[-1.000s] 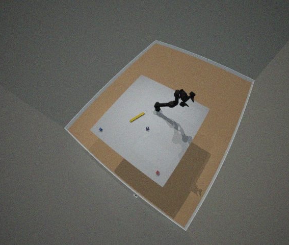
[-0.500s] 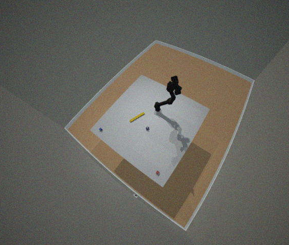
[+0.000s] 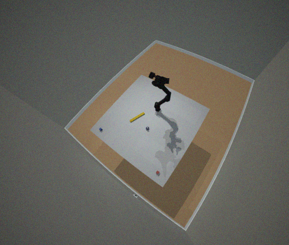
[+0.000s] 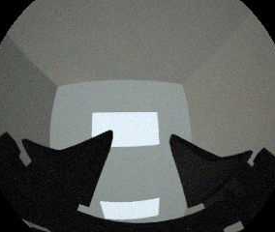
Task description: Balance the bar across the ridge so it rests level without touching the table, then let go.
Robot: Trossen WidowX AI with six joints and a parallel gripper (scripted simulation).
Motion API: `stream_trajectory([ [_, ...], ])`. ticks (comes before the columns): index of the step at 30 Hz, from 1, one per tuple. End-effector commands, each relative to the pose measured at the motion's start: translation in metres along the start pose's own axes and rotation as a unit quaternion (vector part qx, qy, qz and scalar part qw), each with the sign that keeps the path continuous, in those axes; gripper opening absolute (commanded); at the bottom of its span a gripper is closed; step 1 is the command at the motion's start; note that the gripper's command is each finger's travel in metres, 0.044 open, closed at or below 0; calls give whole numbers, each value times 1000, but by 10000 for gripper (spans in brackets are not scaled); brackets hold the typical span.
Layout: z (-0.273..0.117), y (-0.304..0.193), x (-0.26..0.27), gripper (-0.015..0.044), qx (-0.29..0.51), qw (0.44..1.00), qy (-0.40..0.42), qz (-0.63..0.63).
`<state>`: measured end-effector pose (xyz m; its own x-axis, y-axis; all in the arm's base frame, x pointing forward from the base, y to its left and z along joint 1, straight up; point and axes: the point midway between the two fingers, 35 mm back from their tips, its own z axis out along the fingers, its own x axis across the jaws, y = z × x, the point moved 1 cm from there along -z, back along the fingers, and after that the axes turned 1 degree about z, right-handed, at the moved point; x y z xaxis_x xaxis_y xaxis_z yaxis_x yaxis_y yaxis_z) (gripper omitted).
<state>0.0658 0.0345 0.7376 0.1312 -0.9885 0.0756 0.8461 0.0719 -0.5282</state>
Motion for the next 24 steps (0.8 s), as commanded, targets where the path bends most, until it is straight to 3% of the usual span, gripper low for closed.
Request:
stream_trajectory([
  [1, 0, 8, 31, 315, 0, 997, 35, 70],
  [8, -4, 50, 123, 315, -4, 954, 139, 266],
  [13, -5, 66, 126, 315, -22, 952, 127, 278],
  [18, -11, 92, 157, 315, -29, 922, 174, 346],
  [24, -30, 147, 216, 315, -24, 836, 282, 470],
])
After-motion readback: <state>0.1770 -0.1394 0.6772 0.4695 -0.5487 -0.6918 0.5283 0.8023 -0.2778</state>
